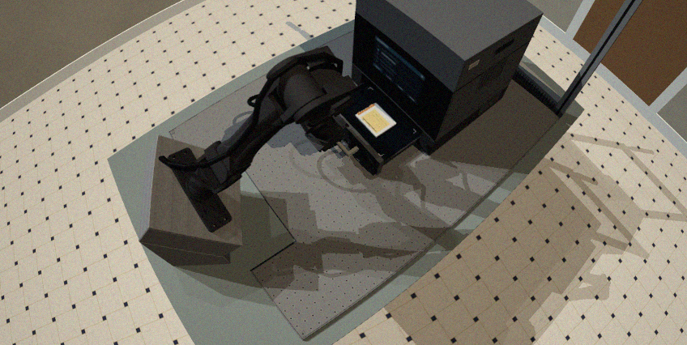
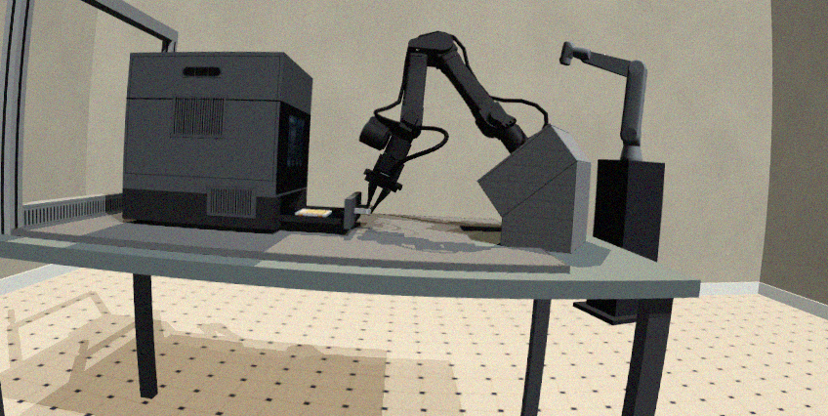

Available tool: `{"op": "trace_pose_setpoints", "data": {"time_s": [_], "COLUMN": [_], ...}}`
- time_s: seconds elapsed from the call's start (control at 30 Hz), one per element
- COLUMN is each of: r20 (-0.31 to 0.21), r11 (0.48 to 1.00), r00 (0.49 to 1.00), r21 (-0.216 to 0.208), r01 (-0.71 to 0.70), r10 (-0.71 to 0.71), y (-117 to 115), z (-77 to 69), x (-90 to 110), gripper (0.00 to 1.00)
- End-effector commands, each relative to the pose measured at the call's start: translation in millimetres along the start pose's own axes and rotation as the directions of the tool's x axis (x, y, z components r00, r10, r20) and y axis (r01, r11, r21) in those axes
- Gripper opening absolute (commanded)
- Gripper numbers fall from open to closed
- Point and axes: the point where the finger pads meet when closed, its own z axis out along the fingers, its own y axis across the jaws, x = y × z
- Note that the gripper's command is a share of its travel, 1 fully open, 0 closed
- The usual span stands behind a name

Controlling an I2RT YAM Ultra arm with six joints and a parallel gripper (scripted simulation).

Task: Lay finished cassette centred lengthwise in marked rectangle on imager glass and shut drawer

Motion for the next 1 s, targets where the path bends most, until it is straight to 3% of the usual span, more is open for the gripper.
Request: {"op": "trace_pose_setpoints", "data": {"time_s": [0.0,0.9,0.93,0.97], "r20": [0.009,0.009,0.015,0.015], "r11": [0.999,0.999,0.999,0.999], "r00": [1.0,1.0,1.0,1.0], "r21": [0.038,0.038,0.032,0.032], "r01": [-0.01,-0.01,0.007,0.007], "r10": [0.01,0.01,-0.007,-0.007], "y": [-16.0,-16.0,3.6,3.6], "z": [4.0,4.0,3.4,3.4], "x": [1.3,1.3,-1.7,-1.7], "gripper": [0.0,0.0,0.0,0.0]}}
